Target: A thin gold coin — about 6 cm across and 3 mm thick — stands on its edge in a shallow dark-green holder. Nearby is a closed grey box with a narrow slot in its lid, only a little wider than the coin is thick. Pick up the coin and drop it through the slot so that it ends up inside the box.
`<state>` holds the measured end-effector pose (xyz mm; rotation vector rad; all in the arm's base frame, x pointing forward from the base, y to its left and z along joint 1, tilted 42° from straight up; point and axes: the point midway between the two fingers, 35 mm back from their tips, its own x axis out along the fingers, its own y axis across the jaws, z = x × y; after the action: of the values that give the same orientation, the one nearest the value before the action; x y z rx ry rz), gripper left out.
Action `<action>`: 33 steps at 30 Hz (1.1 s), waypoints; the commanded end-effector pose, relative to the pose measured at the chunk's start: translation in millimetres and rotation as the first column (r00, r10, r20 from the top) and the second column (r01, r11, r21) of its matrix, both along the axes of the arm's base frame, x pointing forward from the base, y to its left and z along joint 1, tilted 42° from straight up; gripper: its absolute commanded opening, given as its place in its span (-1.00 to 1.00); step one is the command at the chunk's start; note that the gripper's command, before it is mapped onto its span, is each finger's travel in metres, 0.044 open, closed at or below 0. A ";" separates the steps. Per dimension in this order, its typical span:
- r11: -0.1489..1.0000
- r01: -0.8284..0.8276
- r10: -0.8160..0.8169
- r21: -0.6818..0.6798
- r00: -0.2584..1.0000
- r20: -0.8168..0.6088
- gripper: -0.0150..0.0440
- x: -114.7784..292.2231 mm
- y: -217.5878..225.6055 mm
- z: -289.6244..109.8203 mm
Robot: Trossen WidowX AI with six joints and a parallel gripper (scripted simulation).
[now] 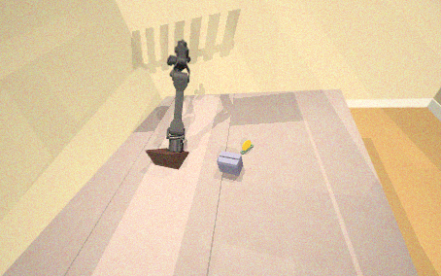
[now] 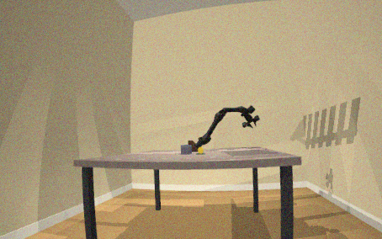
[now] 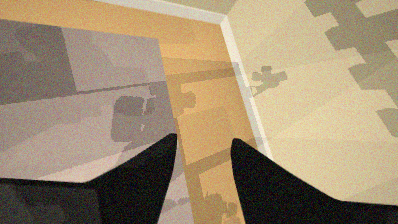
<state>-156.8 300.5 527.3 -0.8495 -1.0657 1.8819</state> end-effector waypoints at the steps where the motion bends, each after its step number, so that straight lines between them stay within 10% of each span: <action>1: 0.981 0.166 -0.164 -0.098 0.986 0.025 0.05 57.2 39.7 -30.8; 15: 0.735 0.560 -0.580 -0.381 0.811 0.074 0.05 256.5 72.3 -122.0; 33: 0.288 0.626 -0.893 -0.724 0.449 0.034 0.05 448.7 -40.8 -232.8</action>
<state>258.7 296.0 323.1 -1.1043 0.2288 1.3856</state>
